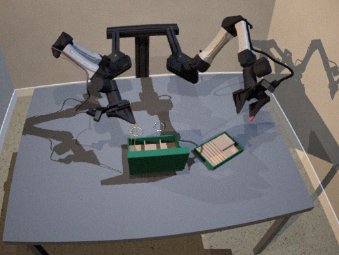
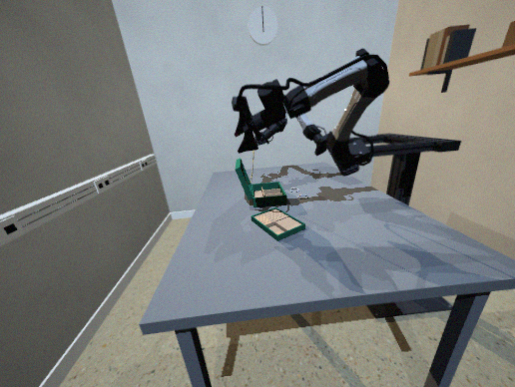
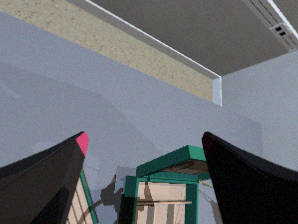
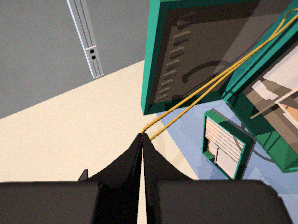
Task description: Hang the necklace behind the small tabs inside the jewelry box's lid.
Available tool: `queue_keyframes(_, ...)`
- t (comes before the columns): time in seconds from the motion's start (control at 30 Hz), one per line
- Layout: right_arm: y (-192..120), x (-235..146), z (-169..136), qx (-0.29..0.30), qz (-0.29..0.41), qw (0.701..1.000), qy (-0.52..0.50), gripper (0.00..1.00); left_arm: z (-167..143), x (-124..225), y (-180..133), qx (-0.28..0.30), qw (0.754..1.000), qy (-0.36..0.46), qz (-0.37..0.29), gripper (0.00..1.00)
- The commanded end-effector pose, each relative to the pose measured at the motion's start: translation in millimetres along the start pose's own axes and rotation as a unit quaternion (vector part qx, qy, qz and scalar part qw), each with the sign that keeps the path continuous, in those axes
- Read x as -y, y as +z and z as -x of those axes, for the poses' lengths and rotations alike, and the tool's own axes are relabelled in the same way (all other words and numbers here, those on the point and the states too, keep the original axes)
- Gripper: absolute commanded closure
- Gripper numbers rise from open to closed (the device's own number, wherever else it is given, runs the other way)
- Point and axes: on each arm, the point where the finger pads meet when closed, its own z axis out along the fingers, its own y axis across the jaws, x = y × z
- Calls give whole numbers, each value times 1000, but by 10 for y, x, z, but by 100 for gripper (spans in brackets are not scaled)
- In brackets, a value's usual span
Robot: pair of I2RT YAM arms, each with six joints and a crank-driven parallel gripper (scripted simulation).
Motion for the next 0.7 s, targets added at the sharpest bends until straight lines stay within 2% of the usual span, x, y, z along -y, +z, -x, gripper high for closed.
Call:
queue_keyframes(0.0, 67, -236, 112, 40, 22, 999, 12, 100, 326, 13, -60, 42, 999, -1, -5, 0)
queue_keyframes(0.67, 337, -421, -301, 110, 7, 993, 41, 100, 326, 13, -60, 42, 999, -1, -5, 0)
